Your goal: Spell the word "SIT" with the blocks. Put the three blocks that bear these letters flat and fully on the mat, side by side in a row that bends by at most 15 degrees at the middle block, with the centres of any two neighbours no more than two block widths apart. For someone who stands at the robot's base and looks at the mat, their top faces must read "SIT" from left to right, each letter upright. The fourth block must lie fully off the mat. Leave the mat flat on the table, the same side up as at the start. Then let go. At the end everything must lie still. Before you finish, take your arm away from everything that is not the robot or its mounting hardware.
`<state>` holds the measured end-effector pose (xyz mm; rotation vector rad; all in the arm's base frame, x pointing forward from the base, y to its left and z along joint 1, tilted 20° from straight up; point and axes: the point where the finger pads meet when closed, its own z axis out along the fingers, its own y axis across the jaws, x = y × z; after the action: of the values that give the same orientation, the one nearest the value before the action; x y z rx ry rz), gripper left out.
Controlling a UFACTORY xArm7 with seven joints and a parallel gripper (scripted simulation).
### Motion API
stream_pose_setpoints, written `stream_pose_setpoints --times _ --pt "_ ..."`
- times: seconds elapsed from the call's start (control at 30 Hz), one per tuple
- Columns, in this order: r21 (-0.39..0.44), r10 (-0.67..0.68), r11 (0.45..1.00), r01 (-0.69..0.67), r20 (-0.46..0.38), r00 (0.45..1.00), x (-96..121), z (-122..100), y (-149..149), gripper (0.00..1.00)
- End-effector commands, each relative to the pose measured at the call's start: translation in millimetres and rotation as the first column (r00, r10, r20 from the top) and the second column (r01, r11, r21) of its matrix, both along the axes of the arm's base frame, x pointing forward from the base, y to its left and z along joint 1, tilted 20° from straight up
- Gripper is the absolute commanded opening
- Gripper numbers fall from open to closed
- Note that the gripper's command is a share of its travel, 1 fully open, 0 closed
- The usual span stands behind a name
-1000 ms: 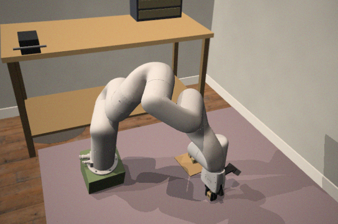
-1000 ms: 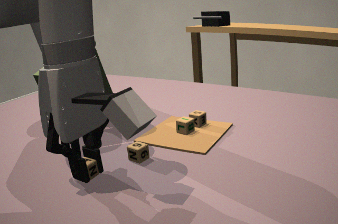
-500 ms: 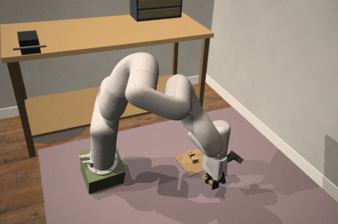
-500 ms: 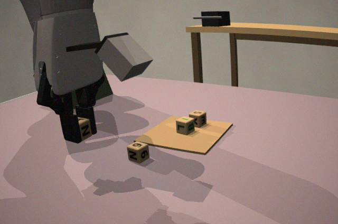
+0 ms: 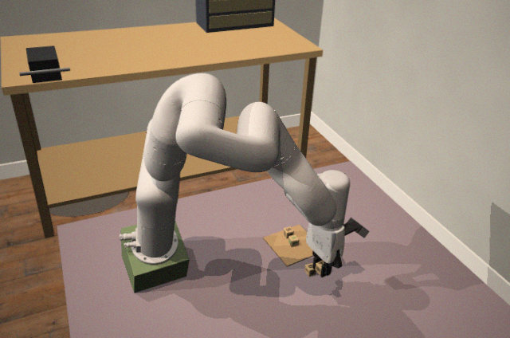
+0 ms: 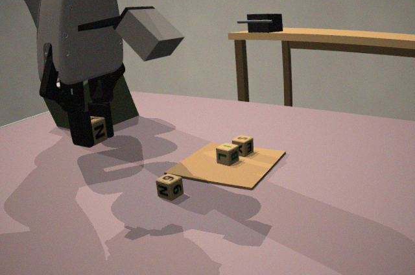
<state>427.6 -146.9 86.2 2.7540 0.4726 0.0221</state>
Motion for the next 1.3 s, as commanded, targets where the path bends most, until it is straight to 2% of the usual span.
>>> stream_pose_setpoints --times 0.0,0.17,0.37,0.43,0.5,0.7,0.93,1.0,1.03,1.27 --pt "0.000 -0.002 1.000 0.002 0.006 1.000 1.7 1.9 0.9 0.21" --pt "0.005 -0.052 0.999 0.051 0.023 0.998 2.6 0.3 5.9 0.21" --pt "0.026 -0.201 0.979 0.200 0.073 0.977 5.1 -4.7 21.1 0.21" --pt "0.026 -0.201 0.979 0.200 0.073 0.977 5.1 -4.7 21.1 0.21" --pt "0.039 -0.278 0.960 0.276 0.098 0.955 6.1 -7.3 29.1 0.21" --pt "0.063 -0.391 0.920 0.386 0.133 0.911 7.4 -11.2 41.1 0.21" --pt "0.098 -0.523 0.852 0.514 0.173 0.835 8.4 -16.1 56.1 0.21" --pt "0.098 -0.523 0.852 0.514 0.173 0.835 8.4 -16.1 56.1 0.21" --pt "0.114 -0.573 0.819 0.562 0.187 0.798 8.7 -18.0 62.1 0.21" --pt "0.152 -0.679 0.733 0.663 0.216 0.701 8.9 -22.5 76.0 0.21"
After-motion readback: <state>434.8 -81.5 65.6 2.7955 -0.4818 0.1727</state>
